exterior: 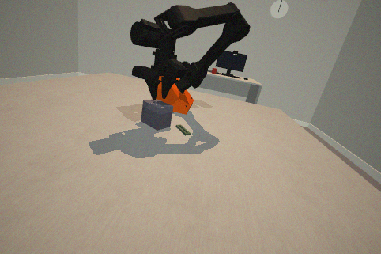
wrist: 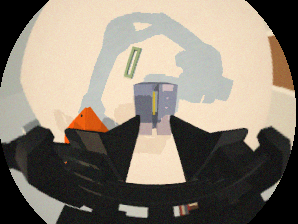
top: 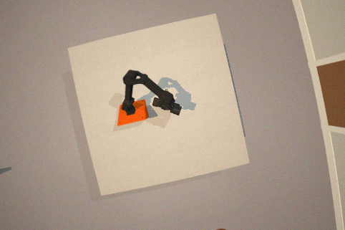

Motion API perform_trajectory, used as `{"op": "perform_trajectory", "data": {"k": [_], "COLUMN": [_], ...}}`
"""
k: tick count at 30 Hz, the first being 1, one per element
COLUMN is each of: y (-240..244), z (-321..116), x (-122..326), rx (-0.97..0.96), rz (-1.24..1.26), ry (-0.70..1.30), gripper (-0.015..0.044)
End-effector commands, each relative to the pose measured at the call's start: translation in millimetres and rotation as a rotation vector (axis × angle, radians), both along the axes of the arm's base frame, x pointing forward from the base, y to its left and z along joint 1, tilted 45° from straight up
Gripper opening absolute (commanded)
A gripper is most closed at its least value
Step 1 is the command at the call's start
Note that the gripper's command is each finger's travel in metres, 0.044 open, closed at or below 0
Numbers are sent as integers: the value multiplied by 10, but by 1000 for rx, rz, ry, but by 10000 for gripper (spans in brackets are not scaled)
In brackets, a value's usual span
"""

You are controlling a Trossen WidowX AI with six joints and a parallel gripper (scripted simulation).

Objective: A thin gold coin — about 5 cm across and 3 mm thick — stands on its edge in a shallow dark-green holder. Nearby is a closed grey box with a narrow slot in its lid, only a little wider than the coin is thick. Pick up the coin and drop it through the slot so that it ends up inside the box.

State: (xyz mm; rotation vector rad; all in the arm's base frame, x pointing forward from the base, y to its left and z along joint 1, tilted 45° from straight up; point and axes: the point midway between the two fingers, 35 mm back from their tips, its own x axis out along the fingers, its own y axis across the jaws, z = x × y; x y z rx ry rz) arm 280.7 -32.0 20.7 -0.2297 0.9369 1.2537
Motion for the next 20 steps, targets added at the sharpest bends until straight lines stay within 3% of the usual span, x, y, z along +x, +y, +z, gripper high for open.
{"op": "perform_trajectory", "data": {"k": [1,8,20], "y": [-74,-349,-412], "z": [66,361,436], "x": [4,-25,-40], "rx": [-3,2,4], "rz": [1,-1,-1], "ry": [-4,0,0], "gripper": [266,440,440]}}
